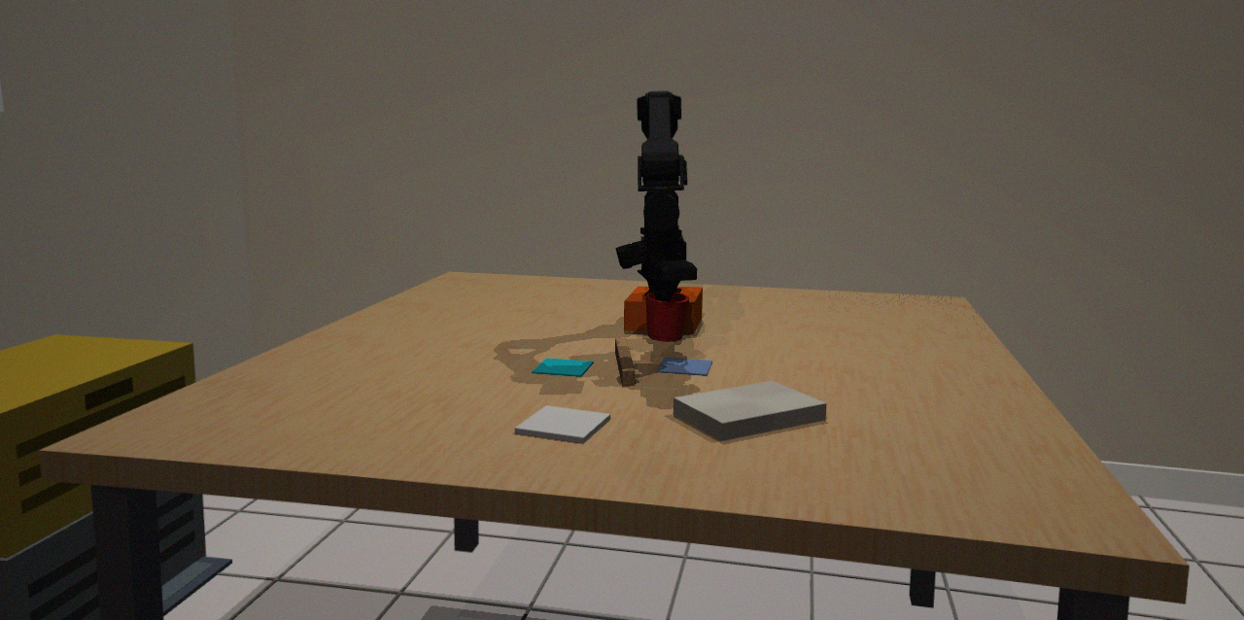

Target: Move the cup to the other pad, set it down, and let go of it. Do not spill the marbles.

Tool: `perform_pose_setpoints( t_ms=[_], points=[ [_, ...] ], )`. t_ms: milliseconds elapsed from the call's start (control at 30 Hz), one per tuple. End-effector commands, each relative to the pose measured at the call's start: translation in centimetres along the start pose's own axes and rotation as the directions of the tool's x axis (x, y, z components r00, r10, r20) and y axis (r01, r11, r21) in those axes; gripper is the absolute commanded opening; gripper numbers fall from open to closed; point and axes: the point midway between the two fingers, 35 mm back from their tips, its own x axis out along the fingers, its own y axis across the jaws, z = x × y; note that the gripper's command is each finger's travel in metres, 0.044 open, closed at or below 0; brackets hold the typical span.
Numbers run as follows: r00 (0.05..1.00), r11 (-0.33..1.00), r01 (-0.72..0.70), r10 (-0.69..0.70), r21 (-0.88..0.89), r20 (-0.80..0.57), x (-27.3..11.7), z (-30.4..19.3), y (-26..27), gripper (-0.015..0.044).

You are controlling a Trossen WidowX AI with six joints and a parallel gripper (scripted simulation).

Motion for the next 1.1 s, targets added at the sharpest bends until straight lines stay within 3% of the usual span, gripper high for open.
perform_pose_setpoints(
  t_ms=[0, 1067],
  points=[
    [1.0, 1.0, 0.0, 0.0, -0.001, 0.001, -0.1, 0.9, -0.1, 0.0],
    [1.0, 1.0, 0.001, -0.001, 0.0, 0.008, -0.3, 7.6, -1.6, 0.0]
  ],
)
